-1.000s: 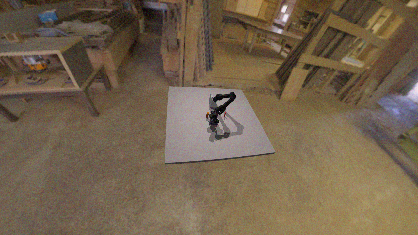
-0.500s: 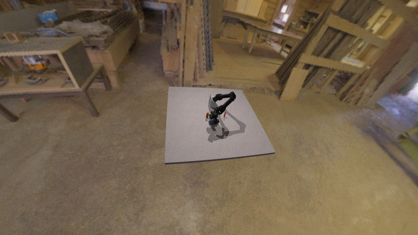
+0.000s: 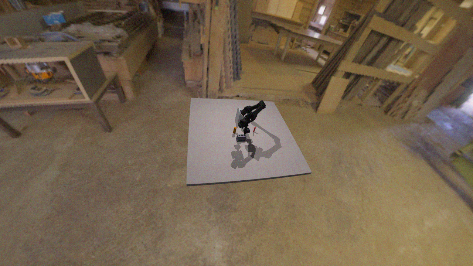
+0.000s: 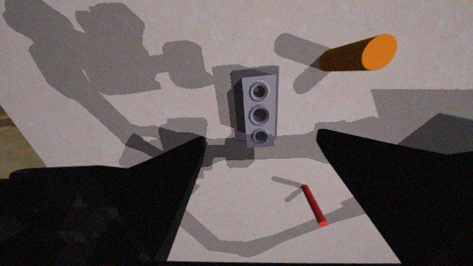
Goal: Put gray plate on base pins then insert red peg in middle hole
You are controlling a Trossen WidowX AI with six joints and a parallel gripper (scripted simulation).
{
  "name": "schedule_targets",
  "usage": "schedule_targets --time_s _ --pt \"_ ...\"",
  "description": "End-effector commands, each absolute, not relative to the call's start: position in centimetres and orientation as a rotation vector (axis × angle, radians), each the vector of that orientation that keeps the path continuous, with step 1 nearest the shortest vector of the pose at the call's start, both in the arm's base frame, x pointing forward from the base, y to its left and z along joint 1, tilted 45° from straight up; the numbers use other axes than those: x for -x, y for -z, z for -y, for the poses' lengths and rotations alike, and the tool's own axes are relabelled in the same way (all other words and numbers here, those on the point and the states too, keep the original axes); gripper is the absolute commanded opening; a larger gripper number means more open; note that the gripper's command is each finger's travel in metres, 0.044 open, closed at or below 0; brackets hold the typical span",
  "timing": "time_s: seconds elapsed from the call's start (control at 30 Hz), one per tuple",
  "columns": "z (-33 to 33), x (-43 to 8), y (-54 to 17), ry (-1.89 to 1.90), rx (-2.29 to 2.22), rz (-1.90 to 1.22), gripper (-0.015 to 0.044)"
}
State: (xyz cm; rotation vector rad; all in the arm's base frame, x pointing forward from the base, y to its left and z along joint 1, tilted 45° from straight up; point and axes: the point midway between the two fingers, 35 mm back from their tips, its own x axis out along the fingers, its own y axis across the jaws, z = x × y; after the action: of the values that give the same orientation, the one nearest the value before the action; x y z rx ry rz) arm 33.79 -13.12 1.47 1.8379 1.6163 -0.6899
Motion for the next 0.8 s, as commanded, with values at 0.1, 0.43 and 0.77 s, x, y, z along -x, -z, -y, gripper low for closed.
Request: schedule_targets --time_s 0.1,0.43,0.77 --pt "14.0 -33.6 -2.4 0.688 -1.825 -1.639 0.044" --pt "9.2 -31.5 -8.1 0.56 -1.723 -1.646 0.044" --pt "0.5 -24.3 -14.7 0.321 -1.536 -1.647 0.044"
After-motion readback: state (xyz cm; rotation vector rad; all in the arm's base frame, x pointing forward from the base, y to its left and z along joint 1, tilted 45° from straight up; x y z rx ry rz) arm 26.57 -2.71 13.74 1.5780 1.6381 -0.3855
